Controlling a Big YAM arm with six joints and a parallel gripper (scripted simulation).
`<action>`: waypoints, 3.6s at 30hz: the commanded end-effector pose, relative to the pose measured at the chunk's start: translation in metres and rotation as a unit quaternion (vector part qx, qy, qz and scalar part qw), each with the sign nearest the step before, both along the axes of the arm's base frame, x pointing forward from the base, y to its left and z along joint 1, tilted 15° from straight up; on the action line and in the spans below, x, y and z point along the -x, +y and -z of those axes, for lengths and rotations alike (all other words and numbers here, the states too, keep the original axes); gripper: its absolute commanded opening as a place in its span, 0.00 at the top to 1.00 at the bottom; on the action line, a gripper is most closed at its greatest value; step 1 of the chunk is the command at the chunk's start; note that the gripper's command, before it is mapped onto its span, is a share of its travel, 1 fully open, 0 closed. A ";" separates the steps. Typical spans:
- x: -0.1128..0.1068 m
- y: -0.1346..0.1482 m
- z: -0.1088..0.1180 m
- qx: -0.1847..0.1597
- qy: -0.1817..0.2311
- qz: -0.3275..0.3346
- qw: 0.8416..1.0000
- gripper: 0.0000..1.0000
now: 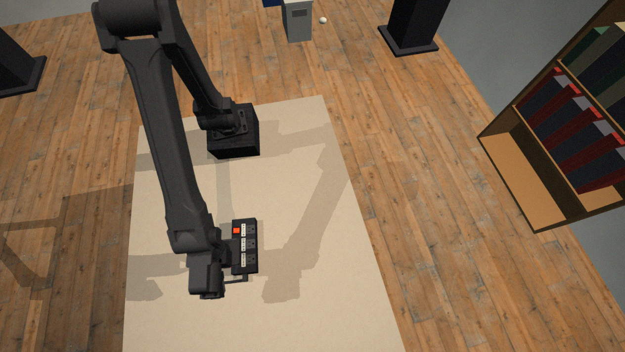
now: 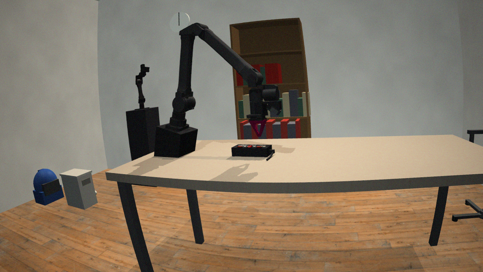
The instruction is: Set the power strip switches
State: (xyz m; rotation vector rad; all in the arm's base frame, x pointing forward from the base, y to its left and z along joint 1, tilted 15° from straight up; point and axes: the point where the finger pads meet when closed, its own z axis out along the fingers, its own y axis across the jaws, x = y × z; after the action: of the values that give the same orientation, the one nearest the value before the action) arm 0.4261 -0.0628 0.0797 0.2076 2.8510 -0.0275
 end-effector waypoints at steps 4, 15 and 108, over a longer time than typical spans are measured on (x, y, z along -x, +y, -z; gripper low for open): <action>-0.002 0.001 0.013 -0.002 0.001 -0.001 1.000 1.00; -0.005 0.001 0.024 -0.002 0.001 -0.001 1.000 1.00; -0.009 0.000 0.035 -0.002 0.001 -0.001 1.000 1.00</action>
State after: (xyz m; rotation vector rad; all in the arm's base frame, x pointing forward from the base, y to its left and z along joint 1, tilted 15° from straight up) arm 0.4353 -0.0642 0.0460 0.2080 2.8571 -0.0269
